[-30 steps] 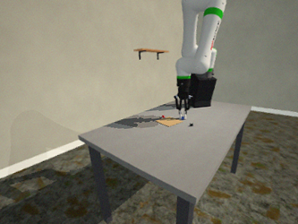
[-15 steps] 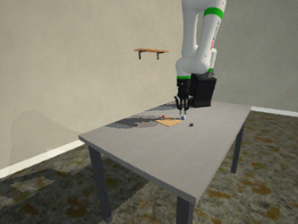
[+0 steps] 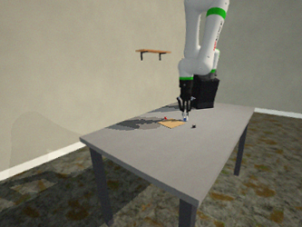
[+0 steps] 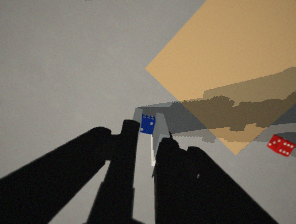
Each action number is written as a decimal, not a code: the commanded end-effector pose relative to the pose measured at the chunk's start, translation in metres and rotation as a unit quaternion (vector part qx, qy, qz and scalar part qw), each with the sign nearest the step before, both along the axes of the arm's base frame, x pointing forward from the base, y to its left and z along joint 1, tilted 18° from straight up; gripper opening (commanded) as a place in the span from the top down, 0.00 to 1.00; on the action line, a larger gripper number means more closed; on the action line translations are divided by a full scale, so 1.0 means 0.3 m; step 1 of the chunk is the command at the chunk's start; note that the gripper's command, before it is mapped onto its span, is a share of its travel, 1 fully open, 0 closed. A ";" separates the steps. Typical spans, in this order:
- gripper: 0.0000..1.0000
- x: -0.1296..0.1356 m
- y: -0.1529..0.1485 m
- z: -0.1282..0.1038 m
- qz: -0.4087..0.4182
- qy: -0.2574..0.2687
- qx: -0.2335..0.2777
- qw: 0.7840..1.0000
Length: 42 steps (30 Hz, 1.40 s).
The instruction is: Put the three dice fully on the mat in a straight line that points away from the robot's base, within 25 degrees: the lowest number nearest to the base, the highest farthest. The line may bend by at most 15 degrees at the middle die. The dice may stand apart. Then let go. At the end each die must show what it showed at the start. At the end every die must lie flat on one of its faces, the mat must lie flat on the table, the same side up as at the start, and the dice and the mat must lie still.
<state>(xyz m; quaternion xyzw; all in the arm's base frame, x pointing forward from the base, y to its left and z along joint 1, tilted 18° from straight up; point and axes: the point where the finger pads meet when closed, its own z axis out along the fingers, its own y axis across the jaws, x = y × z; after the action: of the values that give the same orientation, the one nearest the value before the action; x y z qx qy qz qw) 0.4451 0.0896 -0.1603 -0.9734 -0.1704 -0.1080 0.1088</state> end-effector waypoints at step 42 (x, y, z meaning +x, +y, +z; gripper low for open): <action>0.93 -0.057 -0.083 0.318 0.000 0.000 0.000 1.000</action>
<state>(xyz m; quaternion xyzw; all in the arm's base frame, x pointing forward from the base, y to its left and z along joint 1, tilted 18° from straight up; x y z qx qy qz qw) 0.4289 0.0658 -0.0706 -0.9734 -0.1704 -0.1082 0.1087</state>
